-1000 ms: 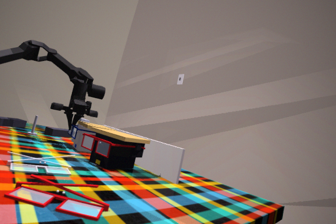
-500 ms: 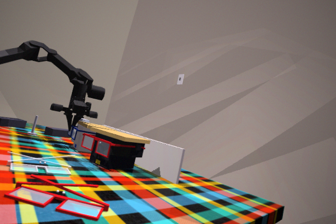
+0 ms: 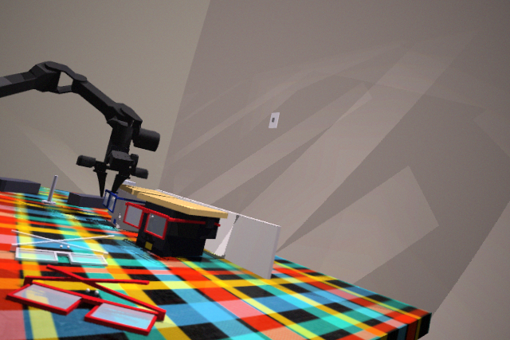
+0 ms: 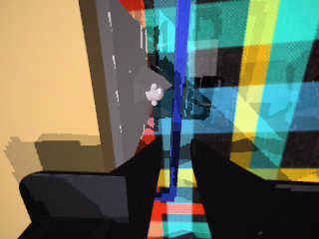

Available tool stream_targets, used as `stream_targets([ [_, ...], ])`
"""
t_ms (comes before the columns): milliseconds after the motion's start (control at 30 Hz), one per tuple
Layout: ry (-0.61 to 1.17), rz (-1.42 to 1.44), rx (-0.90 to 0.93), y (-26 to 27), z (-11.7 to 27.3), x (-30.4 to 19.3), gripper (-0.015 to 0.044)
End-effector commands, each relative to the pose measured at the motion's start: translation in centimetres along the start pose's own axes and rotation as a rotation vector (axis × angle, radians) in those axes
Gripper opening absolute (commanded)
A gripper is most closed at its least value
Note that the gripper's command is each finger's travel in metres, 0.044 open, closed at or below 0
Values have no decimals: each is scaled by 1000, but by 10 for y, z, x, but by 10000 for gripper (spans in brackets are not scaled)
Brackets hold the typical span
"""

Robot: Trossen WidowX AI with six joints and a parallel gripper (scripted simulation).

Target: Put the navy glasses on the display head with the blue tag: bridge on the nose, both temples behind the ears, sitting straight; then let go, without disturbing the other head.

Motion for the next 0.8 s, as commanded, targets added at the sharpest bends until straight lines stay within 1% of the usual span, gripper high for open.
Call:
stream_targets([
  [0, -3, 4, -14, 2, 18, 1, 107],
  [67, -1, 3, -26, 3, 28, 1, 107],
  [233, -1, 3, -27, 1, 30, 0, 107],
  [467, -1, 2, -29, -31, 38, -8, 107],
  [600, -1, 2, -29, -34, 39, -9, 107],
  [767, -1, 1, -30, -52, 48, -13, 107],
])
Point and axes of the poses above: the point midway between the two fingers, 35 mm back from their tips, its own z axis back along the fingers, its own y axis across the jaws, x = y × z, the point moved 4 cm from there along z, back along the fingers, and after that the axes turned 15 degrees about z, right-handed, at the moved point
